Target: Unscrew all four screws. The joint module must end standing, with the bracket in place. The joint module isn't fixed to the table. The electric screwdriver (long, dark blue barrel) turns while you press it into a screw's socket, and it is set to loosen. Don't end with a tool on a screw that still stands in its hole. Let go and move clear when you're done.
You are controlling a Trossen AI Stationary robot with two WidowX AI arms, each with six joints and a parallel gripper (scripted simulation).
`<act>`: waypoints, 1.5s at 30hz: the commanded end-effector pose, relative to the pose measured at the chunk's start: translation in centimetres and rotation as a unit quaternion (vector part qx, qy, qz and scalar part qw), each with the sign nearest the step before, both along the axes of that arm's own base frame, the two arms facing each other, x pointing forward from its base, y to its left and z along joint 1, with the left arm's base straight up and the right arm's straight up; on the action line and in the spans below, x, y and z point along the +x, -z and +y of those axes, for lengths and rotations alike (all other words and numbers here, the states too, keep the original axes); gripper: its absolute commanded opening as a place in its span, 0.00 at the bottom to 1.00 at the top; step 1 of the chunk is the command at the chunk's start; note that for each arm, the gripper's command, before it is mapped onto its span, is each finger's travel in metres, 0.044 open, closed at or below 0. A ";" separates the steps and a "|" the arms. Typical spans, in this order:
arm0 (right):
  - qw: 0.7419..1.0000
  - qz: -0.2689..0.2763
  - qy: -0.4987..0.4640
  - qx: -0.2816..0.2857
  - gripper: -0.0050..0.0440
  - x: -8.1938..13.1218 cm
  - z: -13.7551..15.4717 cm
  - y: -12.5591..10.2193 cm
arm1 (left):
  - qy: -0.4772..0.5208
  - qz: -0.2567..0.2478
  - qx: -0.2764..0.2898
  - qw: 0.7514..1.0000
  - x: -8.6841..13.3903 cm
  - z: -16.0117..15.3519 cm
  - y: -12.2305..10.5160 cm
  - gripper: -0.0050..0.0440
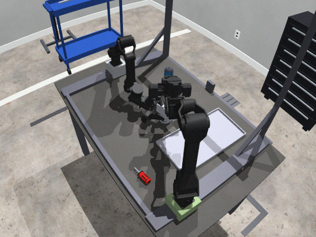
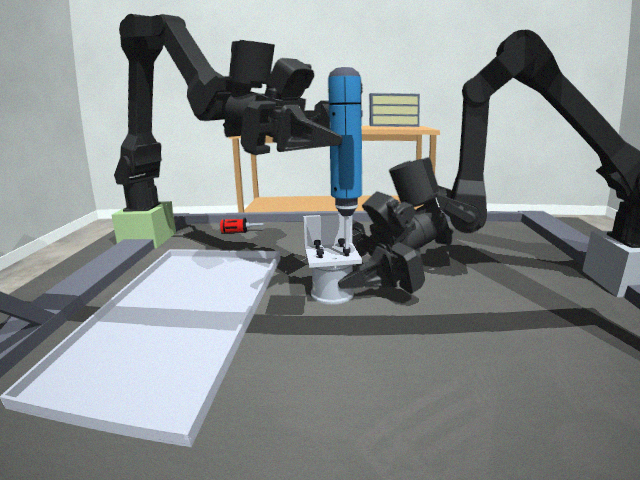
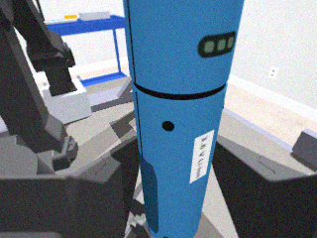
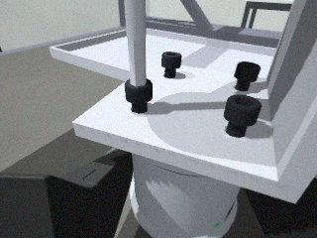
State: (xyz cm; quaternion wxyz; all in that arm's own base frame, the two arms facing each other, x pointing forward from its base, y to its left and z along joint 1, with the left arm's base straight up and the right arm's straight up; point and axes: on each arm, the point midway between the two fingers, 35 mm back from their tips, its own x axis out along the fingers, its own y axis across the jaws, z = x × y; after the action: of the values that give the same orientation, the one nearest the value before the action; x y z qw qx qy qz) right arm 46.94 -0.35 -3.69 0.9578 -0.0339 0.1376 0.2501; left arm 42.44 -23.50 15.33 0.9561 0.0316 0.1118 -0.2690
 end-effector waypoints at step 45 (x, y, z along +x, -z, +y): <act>0.997 0.007 0.063 -0.032 0.58 -4.8 -3.8 -2.4 | -0.003 -0.002 -0.001 1.000 0.1 0.2 -1.8 0.43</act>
State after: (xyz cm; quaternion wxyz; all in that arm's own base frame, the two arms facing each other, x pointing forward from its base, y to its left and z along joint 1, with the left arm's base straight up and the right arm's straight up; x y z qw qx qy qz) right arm 42.50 -3.37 -2.69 0.9628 -0.0386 0.1526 0.2196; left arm 42.32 -23.41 15.73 0.9549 0.0342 0.1236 -0.2677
